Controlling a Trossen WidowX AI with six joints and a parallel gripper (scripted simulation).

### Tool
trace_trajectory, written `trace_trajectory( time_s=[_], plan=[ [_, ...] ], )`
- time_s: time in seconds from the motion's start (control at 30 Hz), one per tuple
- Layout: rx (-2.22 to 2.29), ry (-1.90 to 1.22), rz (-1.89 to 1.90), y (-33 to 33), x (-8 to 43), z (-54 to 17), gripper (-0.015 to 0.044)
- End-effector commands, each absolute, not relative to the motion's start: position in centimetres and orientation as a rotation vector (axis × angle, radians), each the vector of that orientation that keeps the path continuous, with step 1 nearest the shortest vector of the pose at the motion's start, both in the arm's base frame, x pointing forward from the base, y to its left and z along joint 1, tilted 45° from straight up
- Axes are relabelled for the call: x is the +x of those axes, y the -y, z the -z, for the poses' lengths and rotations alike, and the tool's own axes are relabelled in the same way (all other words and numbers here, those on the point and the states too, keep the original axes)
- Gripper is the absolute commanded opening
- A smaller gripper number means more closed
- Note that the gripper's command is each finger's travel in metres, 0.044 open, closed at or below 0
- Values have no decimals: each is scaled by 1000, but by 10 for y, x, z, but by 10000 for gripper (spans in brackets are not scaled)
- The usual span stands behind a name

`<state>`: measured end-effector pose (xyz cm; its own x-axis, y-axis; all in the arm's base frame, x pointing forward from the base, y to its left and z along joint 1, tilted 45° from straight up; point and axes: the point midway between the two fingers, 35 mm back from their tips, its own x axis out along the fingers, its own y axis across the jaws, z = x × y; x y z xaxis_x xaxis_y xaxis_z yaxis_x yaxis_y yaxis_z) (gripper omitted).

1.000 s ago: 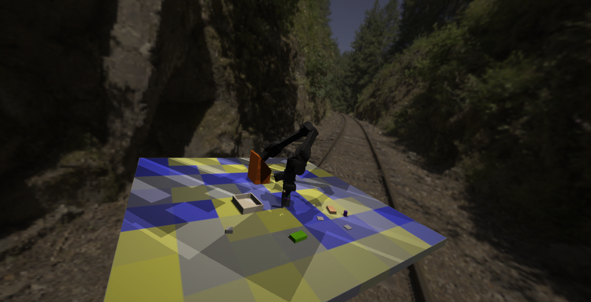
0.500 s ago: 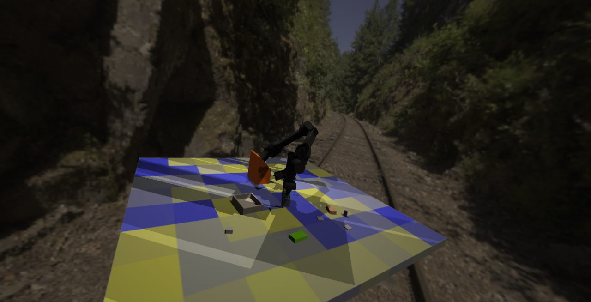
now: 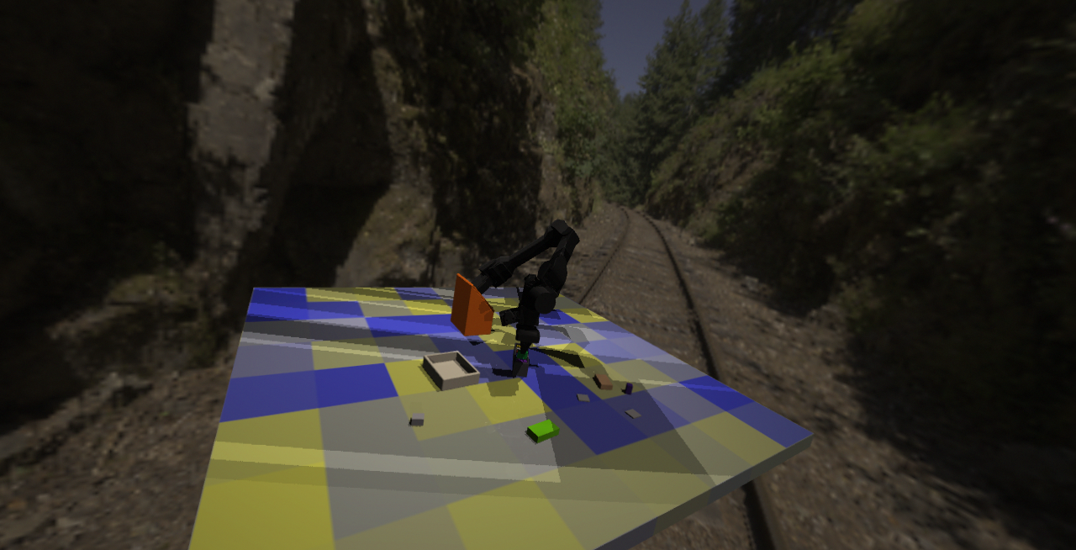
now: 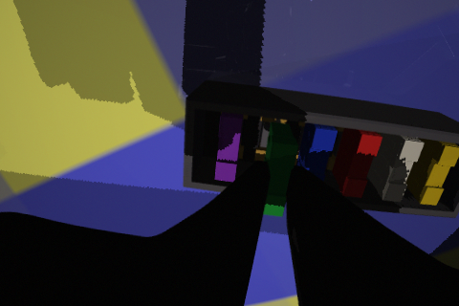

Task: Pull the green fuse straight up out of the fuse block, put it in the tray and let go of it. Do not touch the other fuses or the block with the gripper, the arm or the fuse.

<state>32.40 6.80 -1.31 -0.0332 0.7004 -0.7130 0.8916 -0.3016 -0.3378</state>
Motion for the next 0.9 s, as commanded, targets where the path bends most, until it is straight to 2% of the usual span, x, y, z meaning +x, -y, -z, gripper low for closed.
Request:
trace_trajectory(
  time_s=[0.0,0.87],
  plan=[
    [2015,-1696,1242,-65,325,11,0],
    [2016,-1696,1243,-56,325,2,0]
  ],
)
